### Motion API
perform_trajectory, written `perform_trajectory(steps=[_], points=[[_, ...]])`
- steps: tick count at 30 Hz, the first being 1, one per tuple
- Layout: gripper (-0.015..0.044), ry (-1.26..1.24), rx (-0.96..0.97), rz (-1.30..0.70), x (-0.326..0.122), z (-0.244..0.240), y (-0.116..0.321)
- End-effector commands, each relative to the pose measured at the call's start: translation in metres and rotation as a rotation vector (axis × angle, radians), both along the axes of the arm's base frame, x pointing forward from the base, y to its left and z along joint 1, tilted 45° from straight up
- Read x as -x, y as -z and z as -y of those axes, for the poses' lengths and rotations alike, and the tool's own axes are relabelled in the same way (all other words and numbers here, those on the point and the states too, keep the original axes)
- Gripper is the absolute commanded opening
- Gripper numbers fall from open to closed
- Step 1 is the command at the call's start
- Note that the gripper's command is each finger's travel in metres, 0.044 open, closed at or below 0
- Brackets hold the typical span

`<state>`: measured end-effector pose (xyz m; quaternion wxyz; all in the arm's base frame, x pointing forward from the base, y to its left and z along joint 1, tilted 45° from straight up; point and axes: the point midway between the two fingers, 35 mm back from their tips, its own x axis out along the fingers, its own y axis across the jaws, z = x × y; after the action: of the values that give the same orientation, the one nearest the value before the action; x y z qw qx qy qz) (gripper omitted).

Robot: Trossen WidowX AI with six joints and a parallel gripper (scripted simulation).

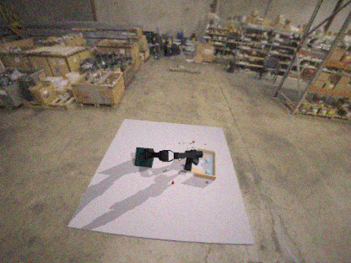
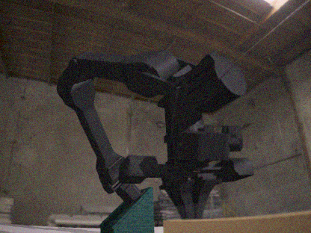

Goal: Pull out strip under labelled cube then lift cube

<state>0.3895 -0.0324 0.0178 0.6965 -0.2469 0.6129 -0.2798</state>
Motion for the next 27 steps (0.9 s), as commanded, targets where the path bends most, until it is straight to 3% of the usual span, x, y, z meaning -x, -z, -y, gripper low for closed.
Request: perform_trajectory(steps=[1,27], points=[[0.0000,-0.002,0.004,-0.007,0.000,0.006,0.007],[0.0000,-0.002,0.006,-0.006,0.000,0.017,0.018]])
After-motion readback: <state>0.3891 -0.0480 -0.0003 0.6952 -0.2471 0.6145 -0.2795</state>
